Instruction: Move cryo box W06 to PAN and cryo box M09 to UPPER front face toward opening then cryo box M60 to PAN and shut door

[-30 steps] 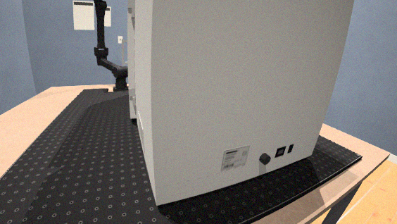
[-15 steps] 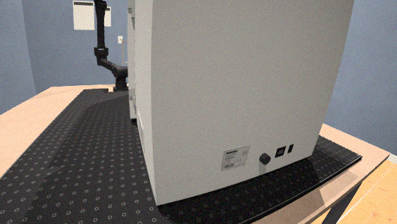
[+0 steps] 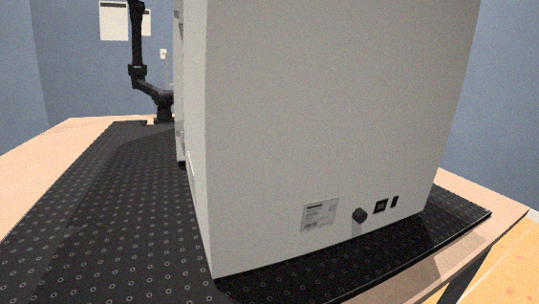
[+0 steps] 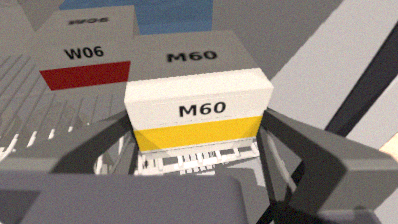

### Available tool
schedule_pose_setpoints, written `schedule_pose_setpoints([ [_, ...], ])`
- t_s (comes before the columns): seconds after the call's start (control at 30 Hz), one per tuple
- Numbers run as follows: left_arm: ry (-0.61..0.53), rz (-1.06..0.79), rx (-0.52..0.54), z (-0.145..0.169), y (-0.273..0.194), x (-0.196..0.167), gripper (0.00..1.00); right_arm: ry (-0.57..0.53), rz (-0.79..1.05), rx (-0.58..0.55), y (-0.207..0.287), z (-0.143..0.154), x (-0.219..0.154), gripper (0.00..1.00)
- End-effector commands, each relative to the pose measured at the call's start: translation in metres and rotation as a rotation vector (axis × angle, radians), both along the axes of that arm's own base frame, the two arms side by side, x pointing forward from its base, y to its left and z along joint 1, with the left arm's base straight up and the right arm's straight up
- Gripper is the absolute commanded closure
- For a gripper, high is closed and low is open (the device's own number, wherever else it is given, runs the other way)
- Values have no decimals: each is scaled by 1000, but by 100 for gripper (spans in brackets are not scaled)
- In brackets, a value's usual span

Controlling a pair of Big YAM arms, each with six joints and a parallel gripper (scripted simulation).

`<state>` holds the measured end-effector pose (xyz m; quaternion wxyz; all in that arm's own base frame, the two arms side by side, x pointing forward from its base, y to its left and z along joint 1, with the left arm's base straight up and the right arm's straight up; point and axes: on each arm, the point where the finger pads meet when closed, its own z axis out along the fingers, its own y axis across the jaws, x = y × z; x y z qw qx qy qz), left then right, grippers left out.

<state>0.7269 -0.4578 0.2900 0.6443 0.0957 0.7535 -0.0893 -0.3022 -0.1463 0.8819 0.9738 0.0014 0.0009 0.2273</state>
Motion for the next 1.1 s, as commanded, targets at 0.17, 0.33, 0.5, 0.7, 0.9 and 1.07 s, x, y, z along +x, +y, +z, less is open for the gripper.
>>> schedule_pose_setpoints([
  [0.17,-10,2,9,5,-2,12,23,26,-11,-16,7,3,13,100],
  [0.33,-10,2,9,5,-2,12,23,26,-11,-16,7,3,13,100],
  [0.5,-10,2,9,5,-2,12,23,26,-11,-16,7,3,13,100],
  [0.7,-10,2,9,5,-2,12,23,26,-11,-16,7,3,13,100],
  [0.9,27,6,35,-23,8,9,23,26,-11,-16,7,3,13,100],
  [1.07,27,6,35,-23,10,9,23,26,-11,-16,7,3,13,100],
])
